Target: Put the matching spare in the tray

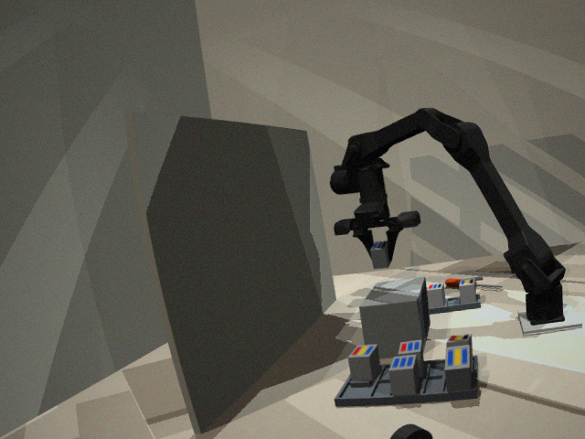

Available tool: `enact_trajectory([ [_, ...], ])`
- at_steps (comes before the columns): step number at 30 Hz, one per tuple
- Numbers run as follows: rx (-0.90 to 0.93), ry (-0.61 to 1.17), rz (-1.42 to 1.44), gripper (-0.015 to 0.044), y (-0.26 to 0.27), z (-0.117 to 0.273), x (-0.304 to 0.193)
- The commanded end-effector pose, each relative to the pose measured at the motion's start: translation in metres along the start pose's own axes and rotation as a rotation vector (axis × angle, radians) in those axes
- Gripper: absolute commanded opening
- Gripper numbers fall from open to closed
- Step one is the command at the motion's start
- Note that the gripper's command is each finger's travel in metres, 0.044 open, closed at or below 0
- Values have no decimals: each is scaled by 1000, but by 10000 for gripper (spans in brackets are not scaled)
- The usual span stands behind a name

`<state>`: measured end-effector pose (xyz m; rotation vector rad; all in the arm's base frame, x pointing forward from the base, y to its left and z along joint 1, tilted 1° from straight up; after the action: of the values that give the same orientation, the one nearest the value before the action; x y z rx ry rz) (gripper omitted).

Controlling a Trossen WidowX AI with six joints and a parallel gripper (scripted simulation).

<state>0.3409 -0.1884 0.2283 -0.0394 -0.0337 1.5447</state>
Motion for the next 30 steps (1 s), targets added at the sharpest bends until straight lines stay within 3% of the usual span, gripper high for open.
enact_trajectory([
  [1, 2, 2, 5, 0, 0, -3, 0],
  [30, 6, 1, 5, 0, -1, -24, -1],
])
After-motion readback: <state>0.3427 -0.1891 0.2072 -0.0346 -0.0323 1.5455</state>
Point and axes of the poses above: the point midway between the two fingers, 35 mm back from their tips, its own z axis back along the fingers, its own y axis across the jaws, x = y × z, the point moved 8 cm from there along z, back along the fingers, and after that the axes turned 1 degree about z, right-handed, at the moved point
